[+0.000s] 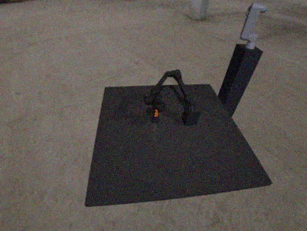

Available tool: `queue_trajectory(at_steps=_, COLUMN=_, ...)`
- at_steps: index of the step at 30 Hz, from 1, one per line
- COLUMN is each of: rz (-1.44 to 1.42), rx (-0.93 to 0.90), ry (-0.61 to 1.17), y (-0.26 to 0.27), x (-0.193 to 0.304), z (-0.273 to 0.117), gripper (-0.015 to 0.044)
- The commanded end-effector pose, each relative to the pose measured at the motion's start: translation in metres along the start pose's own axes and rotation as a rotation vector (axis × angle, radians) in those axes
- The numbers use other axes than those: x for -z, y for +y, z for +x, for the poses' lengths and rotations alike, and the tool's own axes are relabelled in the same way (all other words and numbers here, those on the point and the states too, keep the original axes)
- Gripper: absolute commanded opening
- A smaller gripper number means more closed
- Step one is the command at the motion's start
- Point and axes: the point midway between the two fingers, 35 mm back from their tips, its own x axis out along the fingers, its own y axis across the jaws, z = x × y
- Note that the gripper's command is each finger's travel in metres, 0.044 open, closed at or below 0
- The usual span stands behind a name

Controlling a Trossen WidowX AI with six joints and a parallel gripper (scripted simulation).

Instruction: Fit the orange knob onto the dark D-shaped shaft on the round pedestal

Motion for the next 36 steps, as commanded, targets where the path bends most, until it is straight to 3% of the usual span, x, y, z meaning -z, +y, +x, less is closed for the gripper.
queue_trajectory(at_steps=1, rz=-0.006, rx=0.005, ry=0.003, y=-0.0015, x=-0.0002, z=-0.0039, gripper=0.0000)
queue_trajectory(at_steps=8, rz=-0.207, rx=0.005, ry=0.004, y=-0.0033, x=-0.0003, z=-0.0038, gripper=0.0000)
queue_trajectory(at_steps=36, rz=-0.207, rx=0.005, ry=0.004, y=-0.0016, x=-0.0002, z=-0.0022, gripper=0.0000)
